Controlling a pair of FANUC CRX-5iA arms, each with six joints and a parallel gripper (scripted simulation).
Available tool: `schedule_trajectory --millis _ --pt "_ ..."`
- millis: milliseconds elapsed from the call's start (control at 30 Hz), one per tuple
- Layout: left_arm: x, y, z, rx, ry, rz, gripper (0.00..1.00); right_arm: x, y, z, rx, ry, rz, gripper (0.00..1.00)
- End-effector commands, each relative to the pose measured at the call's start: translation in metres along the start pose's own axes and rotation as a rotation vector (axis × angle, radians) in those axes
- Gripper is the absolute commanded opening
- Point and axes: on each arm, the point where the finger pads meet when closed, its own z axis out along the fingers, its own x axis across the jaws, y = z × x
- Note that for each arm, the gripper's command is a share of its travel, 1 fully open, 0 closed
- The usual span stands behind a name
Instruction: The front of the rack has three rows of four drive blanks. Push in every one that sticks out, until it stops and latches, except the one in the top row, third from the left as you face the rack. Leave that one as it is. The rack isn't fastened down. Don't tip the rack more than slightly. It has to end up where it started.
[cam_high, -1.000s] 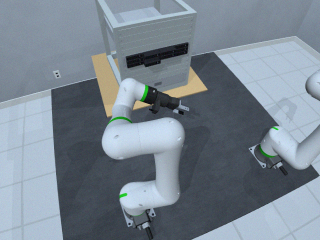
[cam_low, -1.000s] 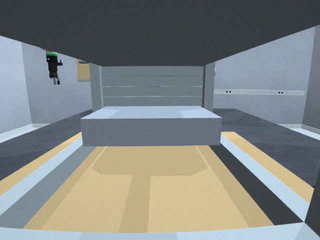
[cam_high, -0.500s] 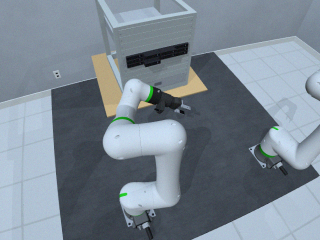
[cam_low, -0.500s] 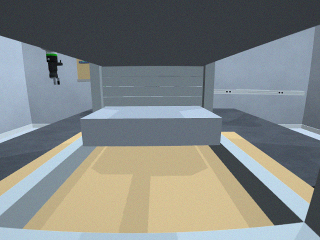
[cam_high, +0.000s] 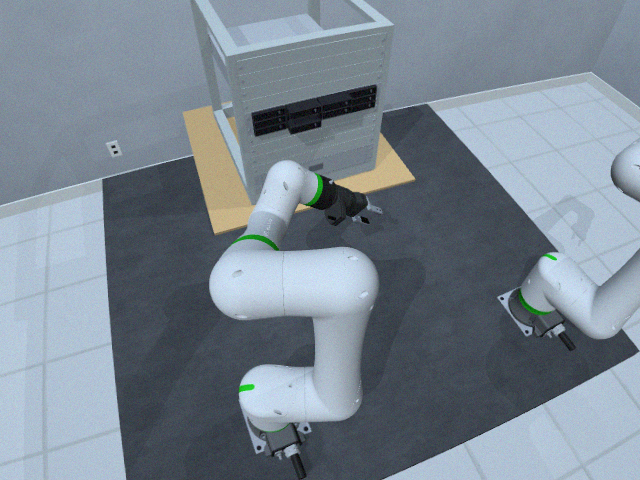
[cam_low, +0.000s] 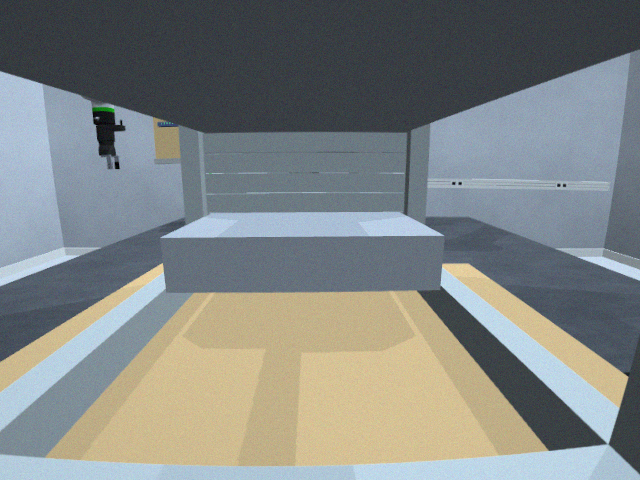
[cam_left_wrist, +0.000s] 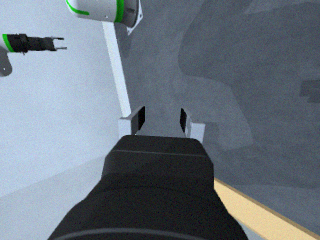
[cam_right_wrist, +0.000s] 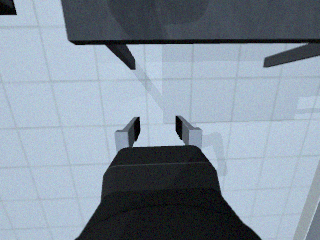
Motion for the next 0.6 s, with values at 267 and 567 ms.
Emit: schedule_trajectory --millis 267,567 --pt "0.015 0.050 0.035 -0.238 0.133 -0.166 1.00 0.000 0.000 -0.001 -0.002 0.000 0.000 1.00" --pt "0.021 0.087 0.043 -0.444 0.185 -0.286 1.00 0.000 0.000 -0.001 -0.002 0.000 0.000 1.00"
